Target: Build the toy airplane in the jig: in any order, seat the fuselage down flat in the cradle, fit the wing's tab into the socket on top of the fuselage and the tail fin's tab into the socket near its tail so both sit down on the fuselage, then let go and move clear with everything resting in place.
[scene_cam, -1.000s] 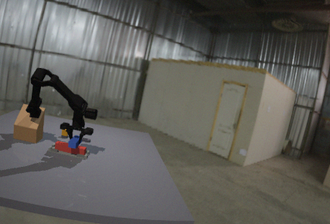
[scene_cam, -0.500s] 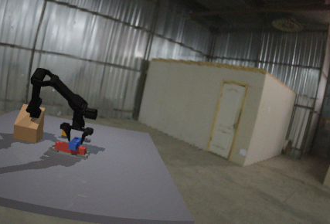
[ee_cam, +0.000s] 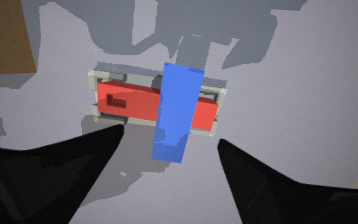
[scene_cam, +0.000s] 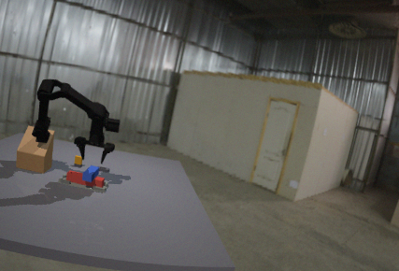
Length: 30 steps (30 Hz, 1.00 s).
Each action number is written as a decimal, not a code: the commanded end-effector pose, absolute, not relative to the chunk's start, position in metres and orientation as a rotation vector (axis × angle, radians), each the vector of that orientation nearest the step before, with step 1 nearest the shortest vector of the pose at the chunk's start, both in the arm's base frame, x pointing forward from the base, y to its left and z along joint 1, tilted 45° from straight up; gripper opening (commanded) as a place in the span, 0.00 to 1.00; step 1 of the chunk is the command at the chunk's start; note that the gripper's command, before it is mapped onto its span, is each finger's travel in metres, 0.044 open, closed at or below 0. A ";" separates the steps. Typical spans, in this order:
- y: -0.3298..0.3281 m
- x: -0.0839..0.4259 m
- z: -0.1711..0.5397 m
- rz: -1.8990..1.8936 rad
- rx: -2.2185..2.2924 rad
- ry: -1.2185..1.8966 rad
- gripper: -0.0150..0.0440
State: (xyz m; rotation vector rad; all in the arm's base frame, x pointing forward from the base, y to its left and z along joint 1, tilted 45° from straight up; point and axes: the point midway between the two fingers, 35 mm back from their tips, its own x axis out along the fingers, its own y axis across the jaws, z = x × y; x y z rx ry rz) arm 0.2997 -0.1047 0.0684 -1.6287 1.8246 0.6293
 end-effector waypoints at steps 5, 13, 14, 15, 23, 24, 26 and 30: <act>-0.083 0.304 0.090 0.614 -1.631 1.814 1.00; -0.084 0.305 0.091 0.010 -1.187 1.762 1.00; -0.084 0.305 0.091 -0.076 -1.116 1.742 1.00; -0.084 0.305 0.091 -0.161 -1.043 1.719 1.00; -0.085 0.306 0.091 -0.723 -0.500 1.476 1.00; -0.085 0.306 0.091 -0.734 -0.488 1.469 1.00; -0.085 0.306 0.091 -0.734 -0.488 1.469 1.00; -0.085 0.306 0.091 -0.734 -0.488 1.469 1.00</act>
